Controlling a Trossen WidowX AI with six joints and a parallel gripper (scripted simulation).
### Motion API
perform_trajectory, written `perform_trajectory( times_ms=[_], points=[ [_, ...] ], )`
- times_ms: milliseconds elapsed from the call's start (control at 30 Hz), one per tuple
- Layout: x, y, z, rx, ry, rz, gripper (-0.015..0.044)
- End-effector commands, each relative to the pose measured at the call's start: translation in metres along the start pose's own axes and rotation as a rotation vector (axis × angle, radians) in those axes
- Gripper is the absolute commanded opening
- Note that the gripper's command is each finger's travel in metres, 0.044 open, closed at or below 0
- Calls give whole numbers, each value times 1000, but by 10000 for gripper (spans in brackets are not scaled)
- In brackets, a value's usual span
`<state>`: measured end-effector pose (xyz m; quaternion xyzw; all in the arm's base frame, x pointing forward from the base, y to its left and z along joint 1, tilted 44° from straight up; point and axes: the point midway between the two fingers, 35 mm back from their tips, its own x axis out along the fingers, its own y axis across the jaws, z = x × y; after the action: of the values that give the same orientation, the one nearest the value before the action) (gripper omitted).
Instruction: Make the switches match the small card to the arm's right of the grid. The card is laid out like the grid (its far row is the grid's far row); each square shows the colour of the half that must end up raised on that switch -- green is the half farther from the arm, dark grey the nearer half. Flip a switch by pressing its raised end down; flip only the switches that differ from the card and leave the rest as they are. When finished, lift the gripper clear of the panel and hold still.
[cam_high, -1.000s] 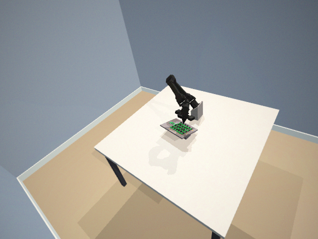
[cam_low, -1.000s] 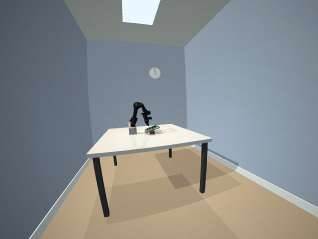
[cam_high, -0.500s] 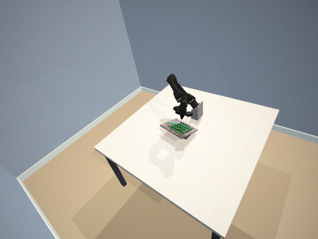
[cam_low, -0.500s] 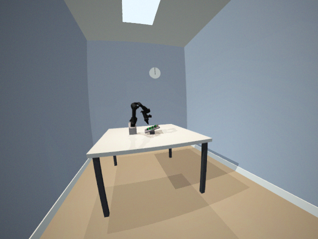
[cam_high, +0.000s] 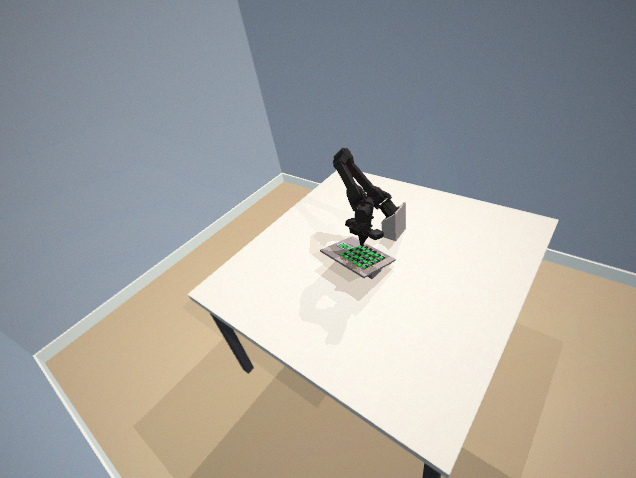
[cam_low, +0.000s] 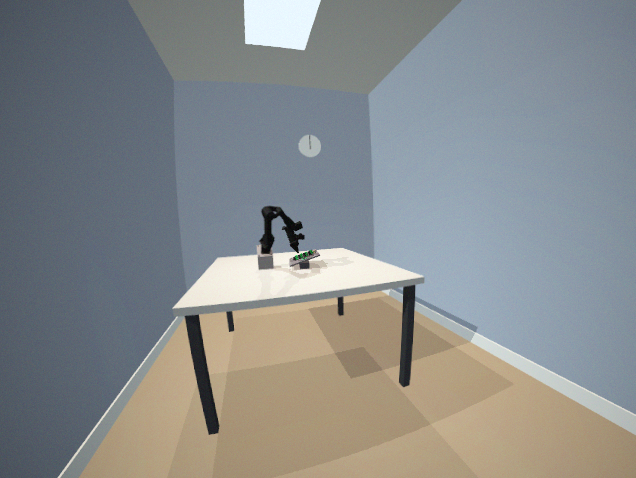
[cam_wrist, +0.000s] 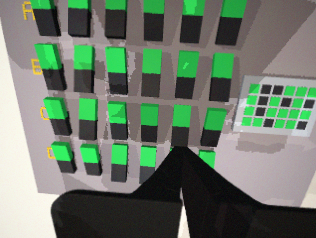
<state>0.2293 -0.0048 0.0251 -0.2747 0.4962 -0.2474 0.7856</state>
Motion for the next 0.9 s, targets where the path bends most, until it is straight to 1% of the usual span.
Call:
perform_trajectory(
  times_ms=[0,500,867],
  points=[
    [10,-2,-3,-6,0,-9,0],
    [25,-2,-3,-6,0,-9,0],
    [25,-2,-3,-6,0,-9,0]
  ],
)
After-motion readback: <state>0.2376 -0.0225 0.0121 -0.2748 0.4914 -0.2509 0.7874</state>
